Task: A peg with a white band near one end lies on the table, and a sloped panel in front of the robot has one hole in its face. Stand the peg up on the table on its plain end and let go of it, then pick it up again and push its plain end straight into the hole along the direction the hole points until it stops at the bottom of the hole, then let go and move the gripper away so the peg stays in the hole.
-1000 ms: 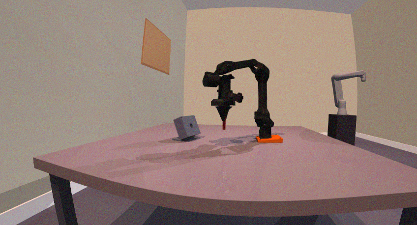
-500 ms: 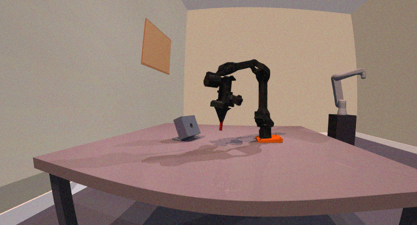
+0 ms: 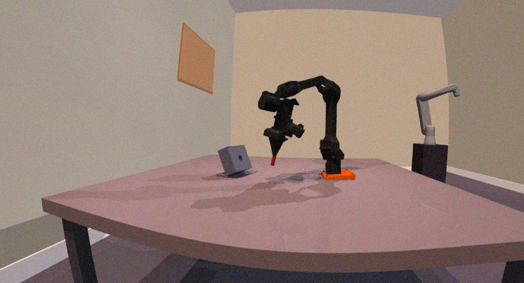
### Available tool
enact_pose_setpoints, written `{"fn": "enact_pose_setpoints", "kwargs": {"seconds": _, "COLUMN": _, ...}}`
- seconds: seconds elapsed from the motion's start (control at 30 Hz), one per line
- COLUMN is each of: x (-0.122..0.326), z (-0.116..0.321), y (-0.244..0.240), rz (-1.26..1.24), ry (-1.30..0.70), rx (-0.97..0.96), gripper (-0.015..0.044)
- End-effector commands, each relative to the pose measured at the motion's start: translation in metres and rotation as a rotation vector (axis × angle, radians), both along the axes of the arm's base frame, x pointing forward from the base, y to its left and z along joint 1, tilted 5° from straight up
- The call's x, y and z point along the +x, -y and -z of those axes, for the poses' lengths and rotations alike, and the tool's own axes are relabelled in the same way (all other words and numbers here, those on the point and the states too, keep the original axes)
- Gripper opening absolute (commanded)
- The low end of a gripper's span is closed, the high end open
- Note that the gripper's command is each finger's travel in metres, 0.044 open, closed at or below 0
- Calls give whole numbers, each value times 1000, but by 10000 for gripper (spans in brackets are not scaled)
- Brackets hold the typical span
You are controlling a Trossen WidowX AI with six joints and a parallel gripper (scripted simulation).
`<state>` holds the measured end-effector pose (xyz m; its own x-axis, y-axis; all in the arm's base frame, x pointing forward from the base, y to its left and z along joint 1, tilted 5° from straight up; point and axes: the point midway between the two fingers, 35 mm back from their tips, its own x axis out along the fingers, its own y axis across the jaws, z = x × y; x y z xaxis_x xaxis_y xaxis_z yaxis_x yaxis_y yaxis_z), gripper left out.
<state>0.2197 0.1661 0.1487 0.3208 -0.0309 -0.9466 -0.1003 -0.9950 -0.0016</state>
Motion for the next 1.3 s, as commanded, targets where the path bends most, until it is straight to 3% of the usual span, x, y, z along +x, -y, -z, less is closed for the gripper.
{"fn": "enact_pose_setpoints", "kwargs": {"seconds": 0.0, "x": 3, "z": 0, "y": 0, "rz": -12, "ry": 44, "rx": -8, "gripper": 0}}
{"fn": "enact_pose_setpoints", "kwargs": {"seconds": 1.27, "x": 23, "z": 6, "y": 2, "rz": -26, "ry": 347, "rx": -60, "gripper": 0}}
